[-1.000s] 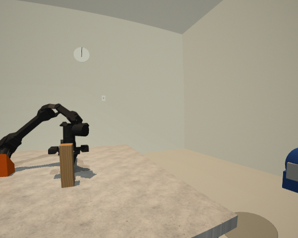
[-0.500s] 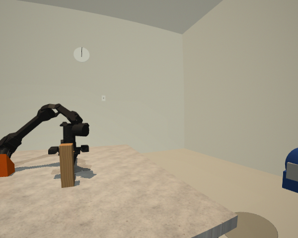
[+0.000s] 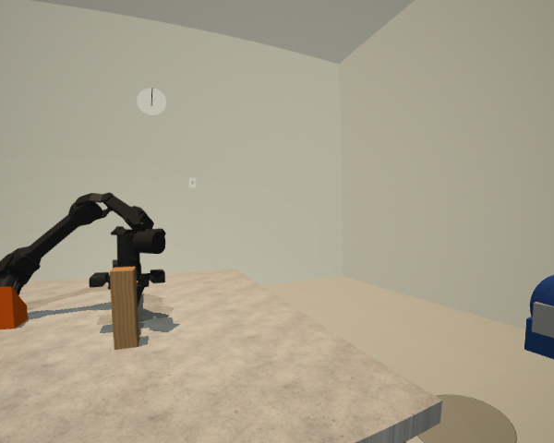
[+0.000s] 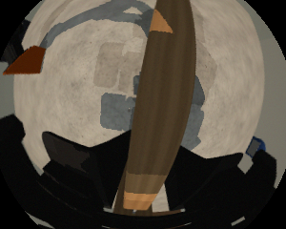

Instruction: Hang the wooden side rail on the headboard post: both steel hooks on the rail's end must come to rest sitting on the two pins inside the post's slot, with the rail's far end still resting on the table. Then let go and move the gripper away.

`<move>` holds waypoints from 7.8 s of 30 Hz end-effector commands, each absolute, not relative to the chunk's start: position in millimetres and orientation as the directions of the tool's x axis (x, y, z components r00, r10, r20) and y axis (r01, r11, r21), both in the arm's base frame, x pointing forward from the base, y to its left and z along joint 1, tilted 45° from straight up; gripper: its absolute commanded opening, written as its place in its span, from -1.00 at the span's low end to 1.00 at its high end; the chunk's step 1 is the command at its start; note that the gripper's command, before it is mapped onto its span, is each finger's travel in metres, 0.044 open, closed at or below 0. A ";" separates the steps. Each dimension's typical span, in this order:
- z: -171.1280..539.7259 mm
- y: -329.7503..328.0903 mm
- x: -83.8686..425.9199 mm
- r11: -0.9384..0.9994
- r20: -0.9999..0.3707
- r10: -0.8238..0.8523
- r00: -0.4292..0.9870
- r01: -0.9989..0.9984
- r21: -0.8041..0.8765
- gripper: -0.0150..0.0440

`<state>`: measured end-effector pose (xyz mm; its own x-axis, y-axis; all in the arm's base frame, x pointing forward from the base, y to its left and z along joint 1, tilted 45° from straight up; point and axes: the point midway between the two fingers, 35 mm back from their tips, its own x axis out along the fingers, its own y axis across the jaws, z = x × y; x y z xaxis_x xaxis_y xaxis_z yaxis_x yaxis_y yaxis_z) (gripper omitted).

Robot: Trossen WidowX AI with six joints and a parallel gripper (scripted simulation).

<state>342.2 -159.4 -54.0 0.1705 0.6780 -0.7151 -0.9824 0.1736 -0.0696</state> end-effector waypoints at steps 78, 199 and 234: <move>-60.0 -169.4 341.0 0.179 -0.718 0.673 0.179 -0.981 -0.077 -0.49; -69.6 -158.9 344.0 0.176 -0.713 0.678 0.178 -0.981 -0.077 0.40; -22.9 -166.5 341.4 0.171 -0.719 0.672 0.175 -0.982 -0.079 1.00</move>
<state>341.4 -166.6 -22.3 0.1763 0.6717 -0.7195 -0.9819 0.1719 -0.0801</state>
